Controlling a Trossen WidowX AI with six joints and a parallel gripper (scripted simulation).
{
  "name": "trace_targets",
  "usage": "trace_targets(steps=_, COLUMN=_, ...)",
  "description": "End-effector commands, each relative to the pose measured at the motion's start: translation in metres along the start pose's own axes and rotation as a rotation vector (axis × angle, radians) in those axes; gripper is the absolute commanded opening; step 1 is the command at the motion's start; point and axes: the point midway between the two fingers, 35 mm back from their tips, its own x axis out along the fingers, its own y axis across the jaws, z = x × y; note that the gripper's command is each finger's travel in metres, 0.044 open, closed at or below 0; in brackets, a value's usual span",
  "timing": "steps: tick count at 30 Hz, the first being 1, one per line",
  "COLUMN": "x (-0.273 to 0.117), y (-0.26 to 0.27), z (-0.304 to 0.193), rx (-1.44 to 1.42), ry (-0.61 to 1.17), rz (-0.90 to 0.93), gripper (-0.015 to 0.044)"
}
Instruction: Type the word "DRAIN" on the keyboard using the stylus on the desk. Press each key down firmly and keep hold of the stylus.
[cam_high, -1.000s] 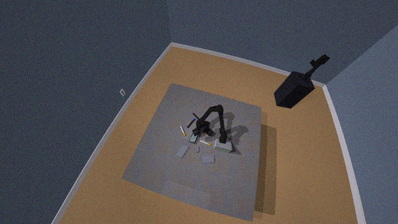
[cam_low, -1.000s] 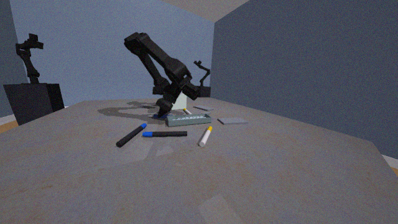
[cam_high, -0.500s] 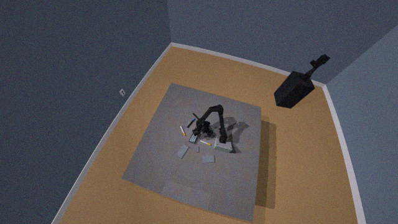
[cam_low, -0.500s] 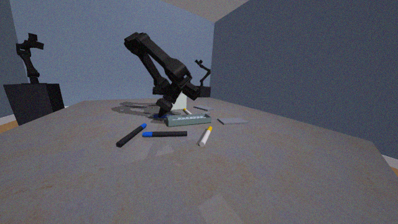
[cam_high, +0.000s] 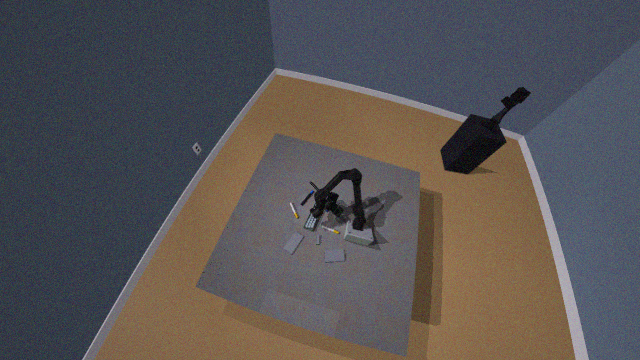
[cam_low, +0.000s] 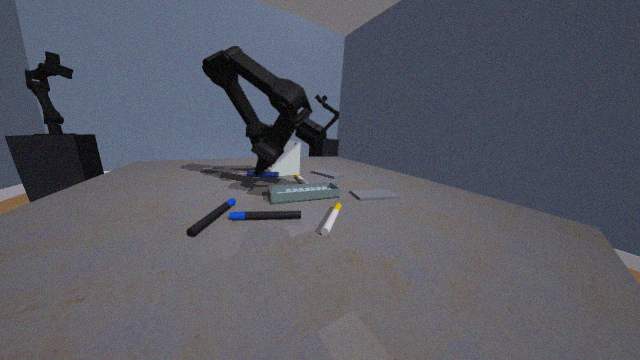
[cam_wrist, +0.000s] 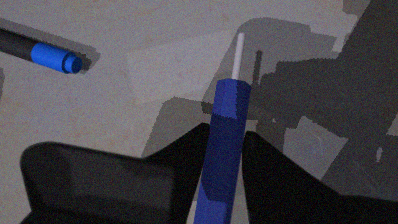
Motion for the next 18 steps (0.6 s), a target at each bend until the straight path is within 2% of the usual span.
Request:
trace_targets(steps=1, x=-0.009, y=0.0, z=0.007, rx=0.015, ry=0.004, rz=-0.005, gripper=0.0)
trace_targets(steps=7, x=-0.006, y=-0.001, z=0.004, rx=0.0, ry=0.007, rz=-0.017, gripper=0.0)
trace_targets(steps=18, x=-0.005, y=-0.015, z=-0.009, rx=-0.094, ry=0.269, rz=-0.333, gripper=0.0)
